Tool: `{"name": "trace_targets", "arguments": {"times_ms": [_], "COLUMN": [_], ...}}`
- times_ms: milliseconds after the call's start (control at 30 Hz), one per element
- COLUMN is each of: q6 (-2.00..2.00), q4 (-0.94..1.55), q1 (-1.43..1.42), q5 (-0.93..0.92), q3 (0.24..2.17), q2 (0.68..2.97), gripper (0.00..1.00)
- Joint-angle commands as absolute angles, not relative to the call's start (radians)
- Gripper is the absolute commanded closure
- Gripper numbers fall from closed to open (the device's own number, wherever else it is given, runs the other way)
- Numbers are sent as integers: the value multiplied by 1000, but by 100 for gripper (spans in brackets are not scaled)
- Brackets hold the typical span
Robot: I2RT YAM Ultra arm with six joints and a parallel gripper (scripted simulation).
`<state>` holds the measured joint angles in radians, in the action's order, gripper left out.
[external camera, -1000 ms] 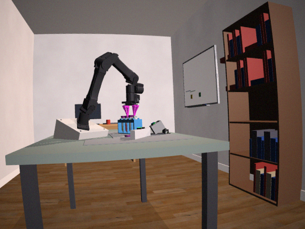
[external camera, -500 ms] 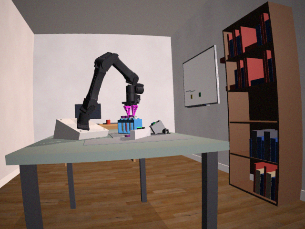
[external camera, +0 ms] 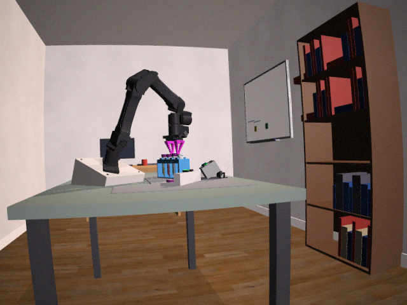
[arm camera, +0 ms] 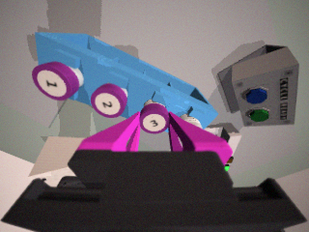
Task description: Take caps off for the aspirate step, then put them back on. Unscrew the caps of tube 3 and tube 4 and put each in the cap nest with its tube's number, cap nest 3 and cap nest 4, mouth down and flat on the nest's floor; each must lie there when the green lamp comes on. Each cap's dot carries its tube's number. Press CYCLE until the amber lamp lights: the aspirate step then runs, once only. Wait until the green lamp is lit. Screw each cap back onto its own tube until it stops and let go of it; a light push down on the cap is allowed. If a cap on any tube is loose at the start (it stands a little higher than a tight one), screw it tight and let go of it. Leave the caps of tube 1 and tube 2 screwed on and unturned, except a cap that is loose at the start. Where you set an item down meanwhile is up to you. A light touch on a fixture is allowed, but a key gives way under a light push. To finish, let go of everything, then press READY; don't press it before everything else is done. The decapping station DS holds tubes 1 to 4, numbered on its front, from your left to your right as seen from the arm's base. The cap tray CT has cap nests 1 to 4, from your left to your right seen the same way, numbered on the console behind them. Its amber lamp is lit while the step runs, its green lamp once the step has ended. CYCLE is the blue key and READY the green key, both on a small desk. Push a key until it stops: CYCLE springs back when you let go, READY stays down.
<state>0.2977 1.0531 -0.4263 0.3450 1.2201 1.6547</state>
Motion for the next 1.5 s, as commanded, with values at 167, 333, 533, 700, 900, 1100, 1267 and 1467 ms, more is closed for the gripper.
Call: {"name": "trace_targets", "arguments": {"times_ms": [167,333,533,700,900,1100,1267,1467], "q6": [25,-108,-308,-394,-393,-393,-354,-194], "q4": [1048,1048,1047,1048,1045,1045,1047,1049], "q1": [-428,-428,-428,-428,-427,-427,-428,-428], "q5": [344,344,344,344,344,344,344,344], "q3": [1222,1222,1222,1222,1220,1220,1221,1223], "q2": [1650,1650,1650,1650,1650,1650,1650,1650], "gripper": [100,100,100,100,51,51,51,51]}}
